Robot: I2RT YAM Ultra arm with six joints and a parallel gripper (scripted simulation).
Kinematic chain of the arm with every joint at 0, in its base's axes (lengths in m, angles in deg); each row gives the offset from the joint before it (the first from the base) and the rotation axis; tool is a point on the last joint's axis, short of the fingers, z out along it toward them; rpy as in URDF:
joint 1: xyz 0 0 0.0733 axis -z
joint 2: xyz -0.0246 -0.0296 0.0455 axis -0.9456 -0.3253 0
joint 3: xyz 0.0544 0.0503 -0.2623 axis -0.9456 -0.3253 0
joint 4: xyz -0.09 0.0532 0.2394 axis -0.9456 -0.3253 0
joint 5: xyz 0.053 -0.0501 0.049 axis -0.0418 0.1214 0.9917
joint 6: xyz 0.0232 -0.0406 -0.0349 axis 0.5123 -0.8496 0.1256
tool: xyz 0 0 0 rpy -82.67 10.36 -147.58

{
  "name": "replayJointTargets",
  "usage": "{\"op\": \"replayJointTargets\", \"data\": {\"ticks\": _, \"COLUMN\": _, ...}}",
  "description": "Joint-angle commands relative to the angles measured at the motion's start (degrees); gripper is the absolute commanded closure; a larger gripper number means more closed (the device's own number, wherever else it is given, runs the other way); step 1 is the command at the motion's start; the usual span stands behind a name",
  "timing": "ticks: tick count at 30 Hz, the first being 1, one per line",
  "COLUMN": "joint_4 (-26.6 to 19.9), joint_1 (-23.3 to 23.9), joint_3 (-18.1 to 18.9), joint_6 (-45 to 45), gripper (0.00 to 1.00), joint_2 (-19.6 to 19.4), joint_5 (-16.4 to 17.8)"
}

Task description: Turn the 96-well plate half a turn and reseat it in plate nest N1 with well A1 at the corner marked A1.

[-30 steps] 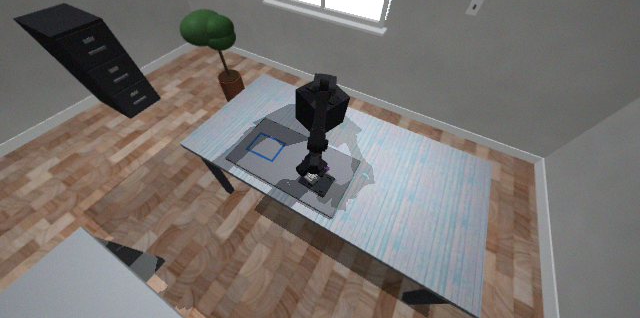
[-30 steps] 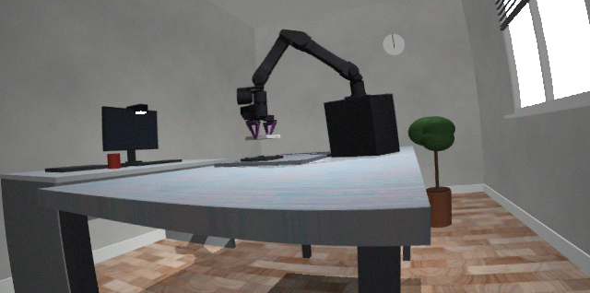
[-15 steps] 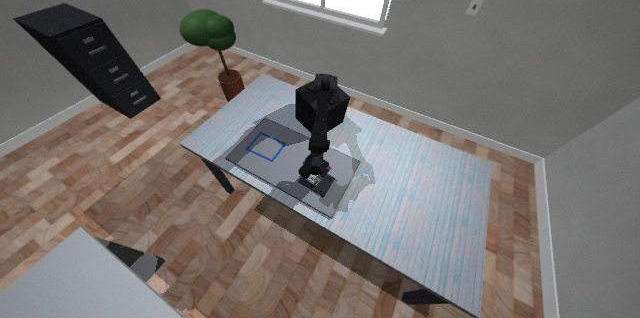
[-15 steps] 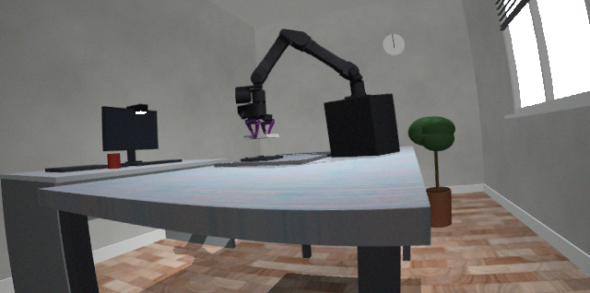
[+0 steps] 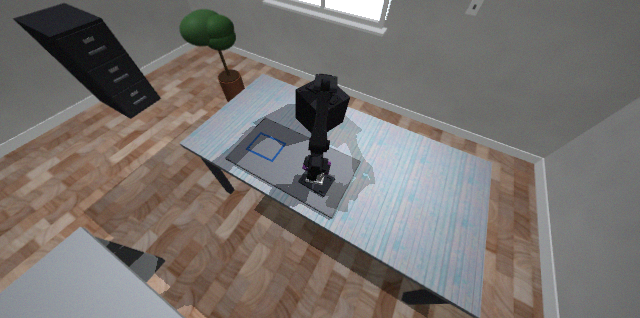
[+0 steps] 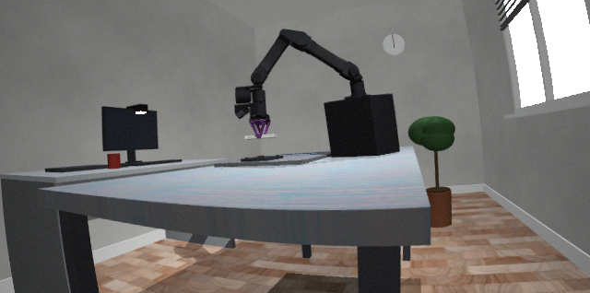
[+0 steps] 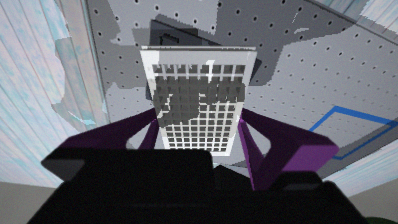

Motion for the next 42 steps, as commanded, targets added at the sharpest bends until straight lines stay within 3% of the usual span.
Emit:
{"op": "replayJointTargets", "data": {"ticks": 1, "joint_4": 0.0, "joint_1": 0.1, "joint_3": 0.5, "joint_6": -8.8, "gripper": 1.00, "joint_2": 0.5, "joint_5": -0.1}}
{"op": "replayJointTargets", "data": {"ticks": 38, "joint_4": -0.1, "joint_1": 0.0, "joint_3": 0.5, "joint_6": -71.8, "gripper": 1.00, "joint_2": 0.4, "joint_5": 0.0}}
{"op": "replayJointTargets", "data": {"ticks": 42, "joint_4": -0.1, "joint_1": 0.0, "joint_3": 0.5, "joint_6": -72.2, "gripper": 1.00, "joint_2": 0.4, "joint_5": 0.0}}
